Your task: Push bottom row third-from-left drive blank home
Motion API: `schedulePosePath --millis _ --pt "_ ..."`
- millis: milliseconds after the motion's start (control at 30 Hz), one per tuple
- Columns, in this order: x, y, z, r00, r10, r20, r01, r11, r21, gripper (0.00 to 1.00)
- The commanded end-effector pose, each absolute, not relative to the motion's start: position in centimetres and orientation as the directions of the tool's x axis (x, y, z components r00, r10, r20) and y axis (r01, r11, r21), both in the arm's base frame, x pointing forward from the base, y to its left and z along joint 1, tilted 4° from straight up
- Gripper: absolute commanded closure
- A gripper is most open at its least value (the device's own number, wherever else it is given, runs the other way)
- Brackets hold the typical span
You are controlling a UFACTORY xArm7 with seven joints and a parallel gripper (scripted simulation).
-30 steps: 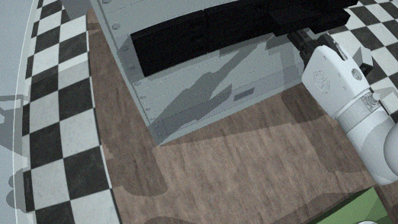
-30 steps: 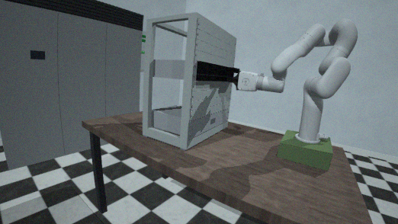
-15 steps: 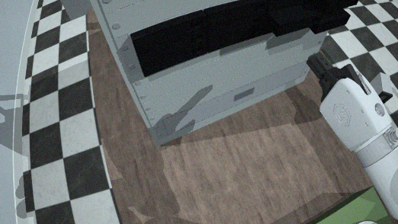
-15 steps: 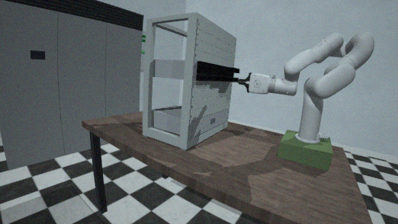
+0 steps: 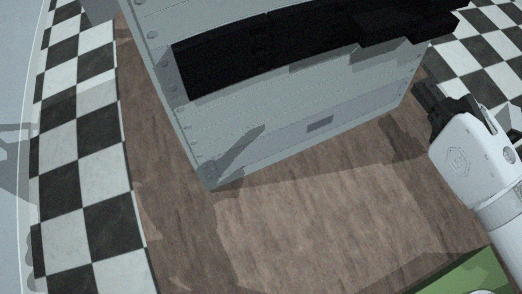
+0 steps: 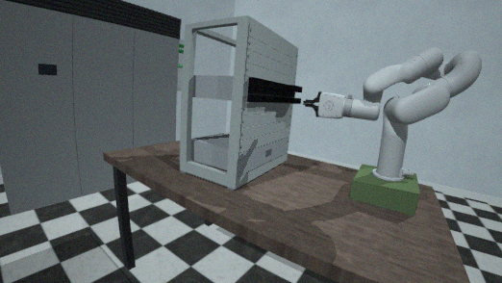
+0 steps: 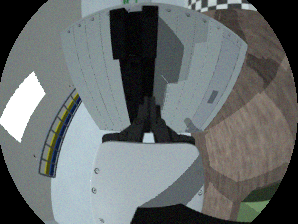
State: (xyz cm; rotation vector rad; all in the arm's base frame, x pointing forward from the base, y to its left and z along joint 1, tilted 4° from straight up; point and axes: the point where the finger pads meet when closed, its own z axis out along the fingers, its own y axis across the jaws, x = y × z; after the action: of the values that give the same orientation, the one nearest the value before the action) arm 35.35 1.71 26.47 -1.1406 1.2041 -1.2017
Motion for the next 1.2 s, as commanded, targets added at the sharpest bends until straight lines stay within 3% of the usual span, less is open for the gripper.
schedulePosePath --millis 0,467,1167 --pt "34.5 1.6 26.7 -0.007 -0.999 -0.046 0.045 0.045 -0.998 1.00" --pt "30.9 1.6 26.5 0.019 -0.999 -0.044 0.038 0.045 -0.998 1.00" --pt "30.7 1.6 26.5 0.021 -0.999 -0.044 0.037 0.045 -0.998 1.00"
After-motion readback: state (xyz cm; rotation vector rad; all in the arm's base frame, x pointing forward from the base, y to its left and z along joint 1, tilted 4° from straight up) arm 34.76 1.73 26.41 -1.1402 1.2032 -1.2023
